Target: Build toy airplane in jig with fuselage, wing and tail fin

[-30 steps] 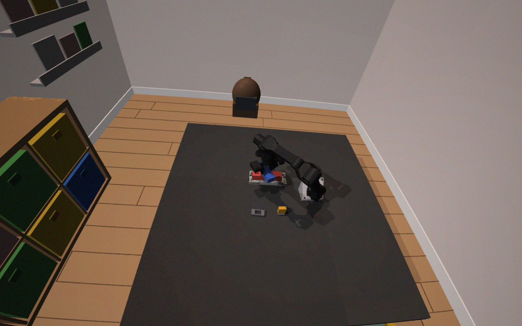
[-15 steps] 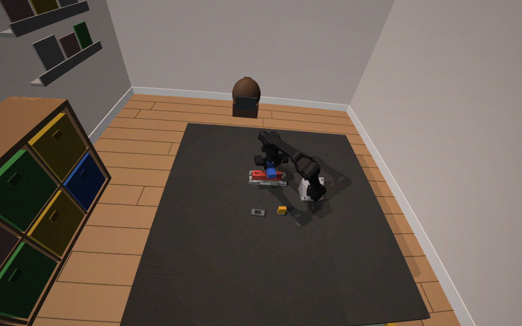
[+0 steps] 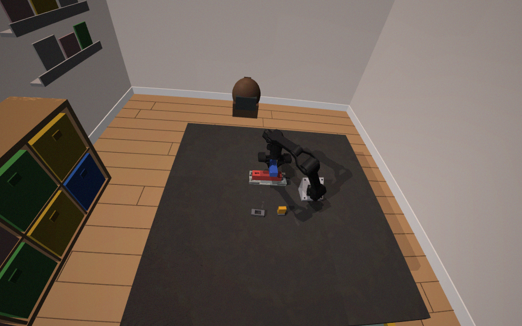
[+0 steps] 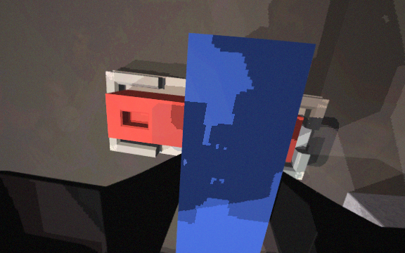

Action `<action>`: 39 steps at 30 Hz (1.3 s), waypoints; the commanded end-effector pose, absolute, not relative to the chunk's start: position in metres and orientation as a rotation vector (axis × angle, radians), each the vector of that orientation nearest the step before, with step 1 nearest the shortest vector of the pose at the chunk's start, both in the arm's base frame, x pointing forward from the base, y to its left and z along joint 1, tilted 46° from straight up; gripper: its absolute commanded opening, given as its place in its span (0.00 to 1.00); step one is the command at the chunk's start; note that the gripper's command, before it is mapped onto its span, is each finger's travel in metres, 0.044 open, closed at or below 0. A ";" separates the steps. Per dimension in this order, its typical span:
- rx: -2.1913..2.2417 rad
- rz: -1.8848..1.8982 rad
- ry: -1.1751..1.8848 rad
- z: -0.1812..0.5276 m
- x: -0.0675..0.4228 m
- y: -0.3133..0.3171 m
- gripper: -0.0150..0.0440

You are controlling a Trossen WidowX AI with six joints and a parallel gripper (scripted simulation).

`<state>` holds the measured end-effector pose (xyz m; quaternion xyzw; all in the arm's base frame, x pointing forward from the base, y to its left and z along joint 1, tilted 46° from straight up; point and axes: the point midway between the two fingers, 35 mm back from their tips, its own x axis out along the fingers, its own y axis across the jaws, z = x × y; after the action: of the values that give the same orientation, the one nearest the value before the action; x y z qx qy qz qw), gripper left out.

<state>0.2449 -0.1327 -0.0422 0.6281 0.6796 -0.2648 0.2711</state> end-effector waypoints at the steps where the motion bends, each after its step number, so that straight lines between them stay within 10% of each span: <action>1: 1.694 -0.727 1.832 -0.044 0.243 -0.133 0.48; 4: 1.694 -0.727 1.832 -0.044 0.243 -0.133 0.59; 39: 1.694 -0.726 1.832 -0.067 0.240 -0.112 0.59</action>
<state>0.2414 -0.1161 -0.0639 0.6252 0.6801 -0.2697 0.2718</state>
